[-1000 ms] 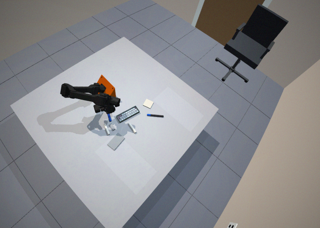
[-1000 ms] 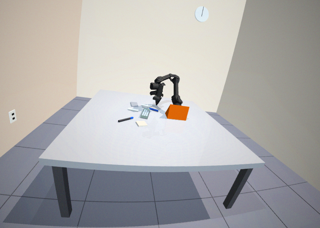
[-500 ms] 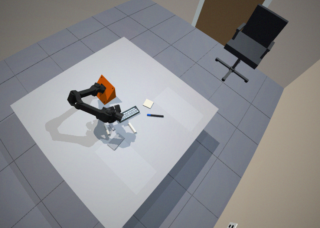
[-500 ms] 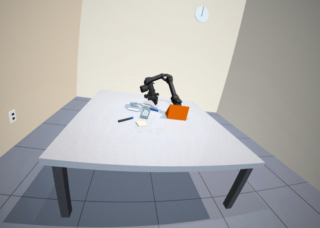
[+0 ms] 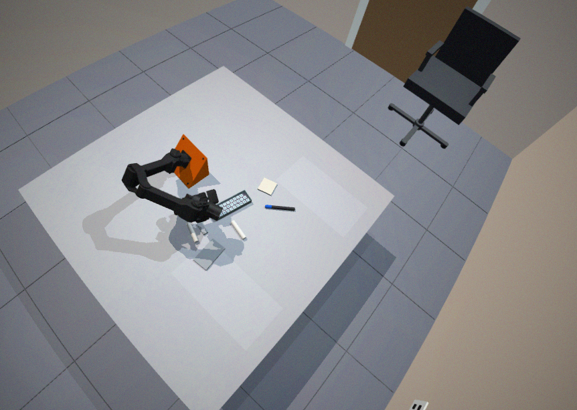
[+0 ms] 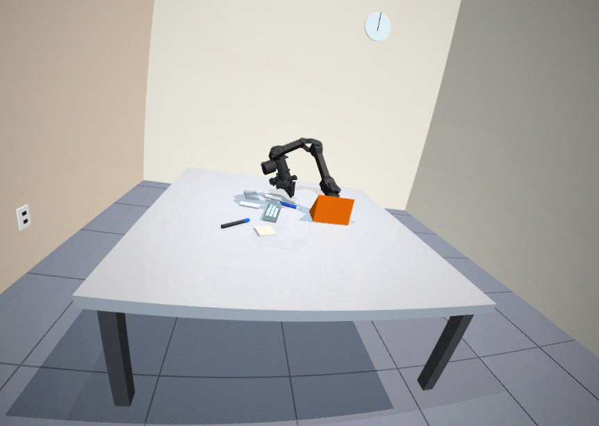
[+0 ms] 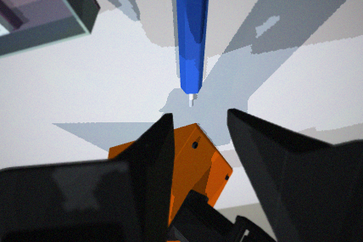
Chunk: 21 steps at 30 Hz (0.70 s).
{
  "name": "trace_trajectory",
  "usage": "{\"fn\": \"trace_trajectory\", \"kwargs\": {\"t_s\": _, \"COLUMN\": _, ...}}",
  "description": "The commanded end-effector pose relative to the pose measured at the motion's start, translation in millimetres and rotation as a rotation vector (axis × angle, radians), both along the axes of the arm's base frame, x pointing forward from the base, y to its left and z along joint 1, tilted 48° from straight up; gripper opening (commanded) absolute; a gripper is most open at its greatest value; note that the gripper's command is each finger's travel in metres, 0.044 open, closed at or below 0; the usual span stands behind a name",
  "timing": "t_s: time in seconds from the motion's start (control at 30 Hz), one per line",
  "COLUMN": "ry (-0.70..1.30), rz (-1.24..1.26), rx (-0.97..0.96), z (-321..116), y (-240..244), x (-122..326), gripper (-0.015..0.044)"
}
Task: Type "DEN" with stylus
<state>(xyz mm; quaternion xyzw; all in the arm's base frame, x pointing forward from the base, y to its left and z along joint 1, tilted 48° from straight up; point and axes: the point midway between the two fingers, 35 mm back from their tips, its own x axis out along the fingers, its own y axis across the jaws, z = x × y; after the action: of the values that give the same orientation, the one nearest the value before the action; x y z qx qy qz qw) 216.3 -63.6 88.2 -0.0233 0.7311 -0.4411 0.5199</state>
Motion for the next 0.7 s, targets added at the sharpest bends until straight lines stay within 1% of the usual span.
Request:
{"fn": "trace_trajectory", "kwargs": {"t_s": 0.0, "ry": 0.01, "rz": 0.002, "rx": -0.003, "z": -3.3, "y": -3.1, "x": -0.7, "gripper": 0.015}}
{"fn": "trace_trajectory", "kwargs": {"t_s": 0.67, "ry": 0.01, "rz": 0.002, "rx": -0.004, "z": -11.7, "y": -11.6, "x": -2.0, "gripper": 0.015}}
